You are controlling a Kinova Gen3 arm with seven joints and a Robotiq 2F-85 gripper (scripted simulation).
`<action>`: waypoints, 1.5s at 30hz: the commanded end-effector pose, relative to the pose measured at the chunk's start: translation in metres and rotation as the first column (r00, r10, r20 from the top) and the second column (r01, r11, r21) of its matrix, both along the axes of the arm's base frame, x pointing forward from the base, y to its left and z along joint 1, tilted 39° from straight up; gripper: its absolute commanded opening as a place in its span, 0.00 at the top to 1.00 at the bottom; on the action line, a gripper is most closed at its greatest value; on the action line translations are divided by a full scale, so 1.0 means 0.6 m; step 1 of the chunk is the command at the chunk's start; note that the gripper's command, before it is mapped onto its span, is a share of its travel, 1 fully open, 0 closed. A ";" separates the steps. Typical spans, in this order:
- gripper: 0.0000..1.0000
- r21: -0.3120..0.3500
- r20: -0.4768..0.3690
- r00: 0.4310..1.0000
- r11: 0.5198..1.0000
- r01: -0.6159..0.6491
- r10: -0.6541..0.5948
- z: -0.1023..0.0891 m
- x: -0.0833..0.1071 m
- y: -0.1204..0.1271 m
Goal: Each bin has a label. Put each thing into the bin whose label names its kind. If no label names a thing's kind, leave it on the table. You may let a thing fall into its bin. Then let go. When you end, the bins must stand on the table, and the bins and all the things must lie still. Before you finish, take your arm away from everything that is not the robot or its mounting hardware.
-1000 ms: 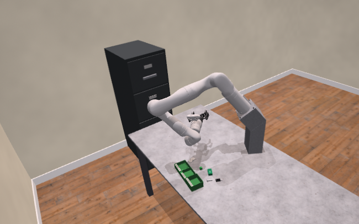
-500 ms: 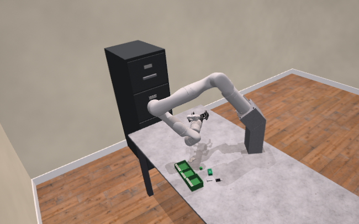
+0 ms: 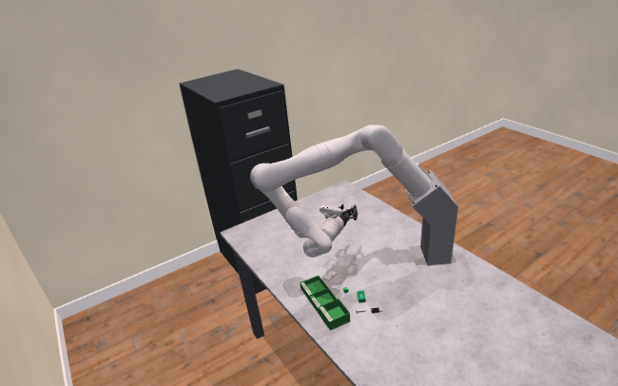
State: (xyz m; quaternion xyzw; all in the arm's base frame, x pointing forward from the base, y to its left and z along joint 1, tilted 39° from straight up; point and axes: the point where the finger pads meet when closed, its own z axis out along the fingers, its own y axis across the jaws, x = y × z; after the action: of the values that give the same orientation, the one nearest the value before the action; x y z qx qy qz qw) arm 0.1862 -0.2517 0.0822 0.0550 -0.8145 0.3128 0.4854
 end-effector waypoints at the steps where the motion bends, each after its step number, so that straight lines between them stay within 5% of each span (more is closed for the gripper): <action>1: 0.91 0.002 0.053 0.999 1.000 0.008 -0.008 0.011 0.017 0.001; 12: 0.91 0.178 0.323 0.939 0.982 0.063 -0.119 0.008 0.111 0.099; 23: 0.91 0.254 0.419 0.893 0.966 0.054 -0.161 0.018 0.176 0.160; 32: 0.91 0.401 0.589 0.769 0.916 -0.012 -0.248 0.048 0.257 0.235; 37: 0.91 0.401 0.589 0.769 0.916 -0.012 -0.248 0.060 0.283 0.259; 40: 0.91 0.466 0.658 0.693 0.882 -0.068 -0.294 0.077 0.310 0.285; 45: 0.91 0.485 0.679 0.666 0.870 -0.090 -0.310 0.102 0.346 0.320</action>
State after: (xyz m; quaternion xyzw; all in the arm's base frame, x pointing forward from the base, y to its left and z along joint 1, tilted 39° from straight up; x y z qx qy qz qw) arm 0.3839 -0.0652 0.1333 -0.0100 -0.9891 0.0729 0.1274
